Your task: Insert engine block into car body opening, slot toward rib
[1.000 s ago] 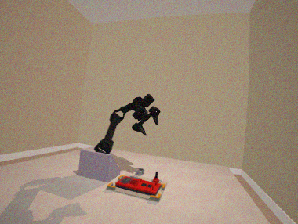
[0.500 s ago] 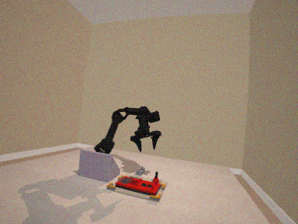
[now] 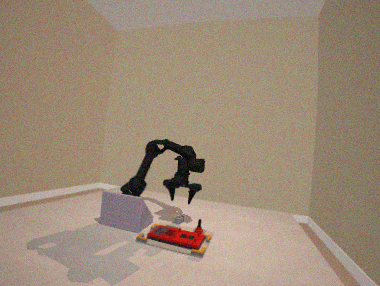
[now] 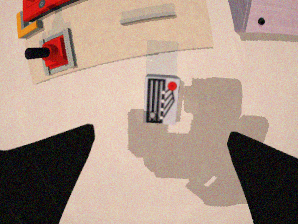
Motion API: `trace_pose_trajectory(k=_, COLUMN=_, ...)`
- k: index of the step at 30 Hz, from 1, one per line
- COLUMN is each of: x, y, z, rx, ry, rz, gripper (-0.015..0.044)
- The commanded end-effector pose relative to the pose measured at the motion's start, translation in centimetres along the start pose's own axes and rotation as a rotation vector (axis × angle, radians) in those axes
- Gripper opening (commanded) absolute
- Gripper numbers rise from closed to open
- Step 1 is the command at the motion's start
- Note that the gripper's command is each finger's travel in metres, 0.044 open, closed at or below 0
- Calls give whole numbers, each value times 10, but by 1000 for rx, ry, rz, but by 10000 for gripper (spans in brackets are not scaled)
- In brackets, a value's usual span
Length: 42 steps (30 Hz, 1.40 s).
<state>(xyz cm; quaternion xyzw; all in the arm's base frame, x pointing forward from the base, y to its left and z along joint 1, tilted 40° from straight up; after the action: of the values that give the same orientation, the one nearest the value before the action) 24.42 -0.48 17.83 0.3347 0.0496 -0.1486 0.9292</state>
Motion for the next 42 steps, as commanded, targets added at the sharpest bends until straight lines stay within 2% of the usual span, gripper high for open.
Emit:
trace_pose_trajectory(k=1, x=0, y=0, z=-19, rx=7, ry=15, rz=0, gripper=440)
trace_pose_trajectory(k=3, x=-1, y=0, z=-35, rx=8, ry=15, rz=0, gripper=440)
trace_pose_trajectory(k=11, x=0, y=-1, z=-50, rx=9, ry=15, rz=0, gripper=440)
trace_pose_trajectory(k=34, x=0, y=-1, z=-78, rx=10, ry=15, rz=0, gripper=440)
trace_pose_trajectory(k=42, x=0, y=-1, z=-78, rx=10, ry=15, rz=0, gripper=230)
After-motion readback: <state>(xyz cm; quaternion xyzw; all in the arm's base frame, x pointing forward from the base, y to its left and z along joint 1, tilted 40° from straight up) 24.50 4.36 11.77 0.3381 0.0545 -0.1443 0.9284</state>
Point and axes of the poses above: the point midway between the two fingers, 35 mm back from their tips, its own z axis back along the fingers, its own x axis across the jaws, y = z × x, the point moved 7 cm from there along z, back along the fingers, and after that the axes turned 6 degrees about -z, right-handed, at the moved point
